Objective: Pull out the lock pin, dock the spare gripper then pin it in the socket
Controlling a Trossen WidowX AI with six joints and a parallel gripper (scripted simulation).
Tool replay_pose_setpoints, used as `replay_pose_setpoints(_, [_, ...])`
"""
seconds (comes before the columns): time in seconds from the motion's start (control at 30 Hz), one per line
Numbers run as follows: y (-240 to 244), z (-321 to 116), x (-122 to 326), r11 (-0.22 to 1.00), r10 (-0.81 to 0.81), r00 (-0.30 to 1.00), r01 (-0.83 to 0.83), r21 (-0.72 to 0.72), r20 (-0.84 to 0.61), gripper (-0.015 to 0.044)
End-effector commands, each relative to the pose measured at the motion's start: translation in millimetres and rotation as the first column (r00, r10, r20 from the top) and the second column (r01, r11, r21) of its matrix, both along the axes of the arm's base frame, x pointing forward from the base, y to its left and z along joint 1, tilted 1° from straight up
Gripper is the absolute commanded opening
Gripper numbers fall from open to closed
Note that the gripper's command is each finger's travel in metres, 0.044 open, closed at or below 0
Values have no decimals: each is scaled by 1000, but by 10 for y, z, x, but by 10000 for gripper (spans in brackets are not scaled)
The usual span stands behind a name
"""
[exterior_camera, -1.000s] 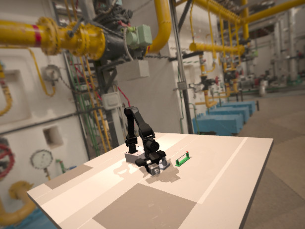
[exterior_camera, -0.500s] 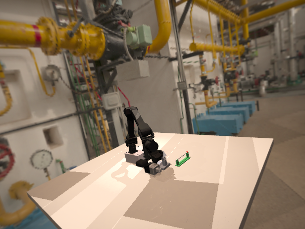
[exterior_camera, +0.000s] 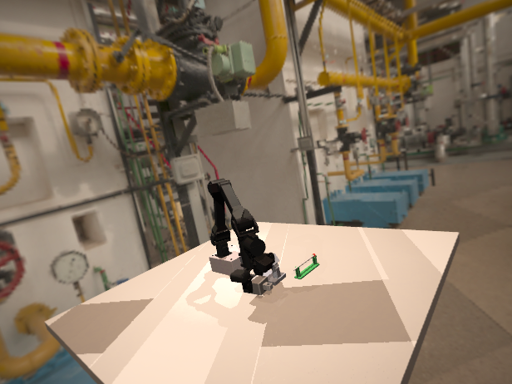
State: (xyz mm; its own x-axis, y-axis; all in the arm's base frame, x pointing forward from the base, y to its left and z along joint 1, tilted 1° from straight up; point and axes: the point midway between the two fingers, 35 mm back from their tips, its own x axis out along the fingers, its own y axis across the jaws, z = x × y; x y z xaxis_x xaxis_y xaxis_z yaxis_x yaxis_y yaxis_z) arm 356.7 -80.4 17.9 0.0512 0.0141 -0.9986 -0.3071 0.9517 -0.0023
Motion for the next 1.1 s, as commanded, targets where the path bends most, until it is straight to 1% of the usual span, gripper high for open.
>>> replay_pose_setpoints(0.0, [7,-184,-14,1000,9,1000,-9,1,-7,0])
replay_pose_setpoints(0.6, [8,-379,2,1000,9,1000,-9,1,-7,0])
replay_pose_setpoints(1.07, [11,-352,-10,1000,3,1000,-3,3,-11,368])
